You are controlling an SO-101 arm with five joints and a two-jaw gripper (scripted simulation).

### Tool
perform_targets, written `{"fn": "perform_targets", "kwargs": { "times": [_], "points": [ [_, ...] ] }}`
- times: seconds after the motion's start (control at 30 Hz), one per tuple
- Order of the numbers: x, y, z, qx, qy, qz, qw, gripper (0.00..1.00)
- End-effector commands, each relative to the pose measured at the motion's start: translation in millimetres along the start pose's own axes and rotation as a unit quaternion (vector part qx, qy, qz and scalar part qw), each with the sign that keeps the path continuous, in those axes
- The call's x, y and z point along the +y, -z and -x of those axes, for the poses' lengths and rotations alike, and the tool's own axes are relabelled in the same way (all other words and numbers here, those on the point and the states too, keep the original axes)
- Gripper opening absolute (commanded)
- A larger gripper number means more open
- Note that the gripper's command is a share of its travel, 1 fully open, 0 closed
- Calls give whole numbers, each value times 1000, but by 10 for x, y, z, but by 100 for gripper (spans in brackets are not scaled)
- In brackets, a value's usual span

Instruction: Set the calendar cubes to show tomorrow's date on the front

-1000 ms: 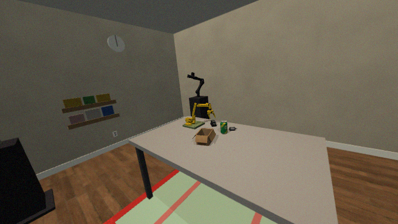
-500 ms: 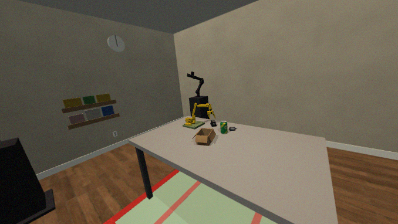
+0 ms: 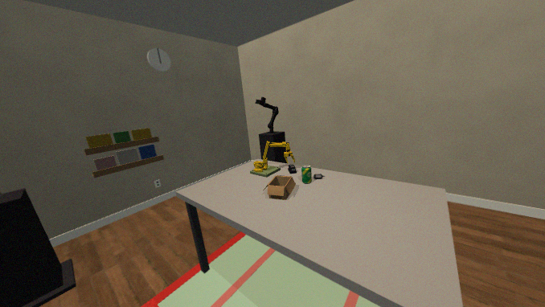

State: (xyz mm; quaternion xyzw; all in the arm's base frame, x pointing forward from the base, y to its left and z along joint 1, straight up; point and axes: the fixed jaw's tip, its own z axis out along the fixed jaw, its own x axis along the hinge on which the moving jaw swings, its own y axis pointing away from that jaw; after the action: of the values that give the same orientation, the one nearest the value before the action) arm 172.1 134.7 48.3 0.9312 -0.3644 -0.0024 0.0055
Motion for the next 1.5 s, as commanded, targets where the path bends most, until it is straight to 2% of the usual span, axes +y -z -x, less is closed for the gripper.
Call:
{"fn": "perform_targets", "kwargs": {
  "times": [0.0, 0.23, 0.73, 1.1, 1.47],
  "points": [
    [-3, -48, 23, -1, 0, 6, 1000, 35],
    [-8, -102, 22, -1, 0, 6, 1000, 35],
    [-6, -335, 21, -1, 0, 6, 1000, 35],
    [1, -410, 21, -1, 0, 6, 1000, 35],
    [2, -418, 21, -2, 0, 6, 1000, 35]
  ]
}}
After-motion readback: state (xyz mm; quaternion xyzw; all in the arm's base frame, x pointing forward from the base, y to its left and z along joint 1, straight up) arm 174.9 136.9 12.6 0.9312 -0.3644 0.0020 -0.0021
